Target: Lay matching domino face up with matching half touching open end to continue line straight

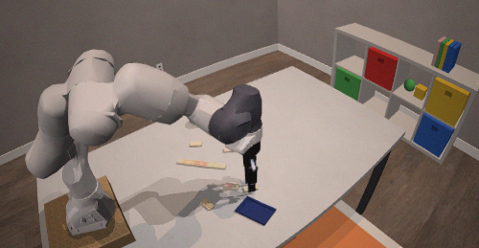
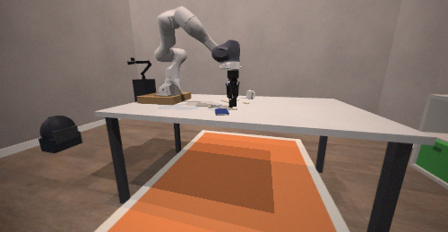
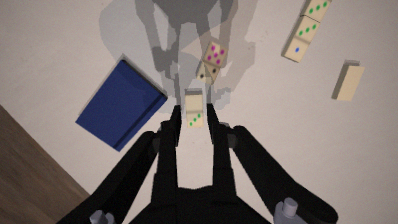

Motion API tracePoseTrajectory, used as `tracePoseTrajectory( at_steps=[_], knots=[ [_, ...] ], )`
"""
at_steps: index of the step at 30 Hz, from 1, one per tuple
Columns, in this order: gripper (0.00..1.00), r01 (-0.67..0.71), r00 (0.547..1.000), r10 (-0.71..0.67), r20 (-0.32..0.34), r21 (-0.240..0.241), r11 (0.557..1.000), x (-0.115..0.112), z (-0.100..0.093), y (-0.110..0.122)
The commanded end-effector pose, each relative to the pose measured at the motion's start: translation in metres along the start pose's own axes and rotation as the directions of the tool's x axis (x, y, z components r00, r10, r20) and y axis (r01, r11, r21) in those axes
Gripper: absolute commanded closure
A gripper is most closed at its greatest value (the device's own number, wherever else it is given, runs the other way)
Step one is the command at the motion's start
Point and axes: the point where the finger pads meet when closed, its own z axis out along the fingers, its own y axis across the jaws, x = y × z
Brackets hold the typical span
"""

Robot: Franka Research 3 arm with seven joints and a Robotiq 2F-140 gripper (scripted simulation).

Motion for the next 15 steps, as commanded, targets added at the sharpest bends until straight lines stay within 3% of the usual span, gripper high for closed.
tracePoseTrajectory(
  at_steps=[1, 15],
  knots=[
    [0.67, -0.002, 1.000, 0.002, 0.002, 0.000, 1.000, 0.000, 0.003, 0.000],
    [0.67, -0.002, 1.000, 0.002, 0.002, 0.000, 1.000, 0.000, 0.014, 0.000]
  ],
)
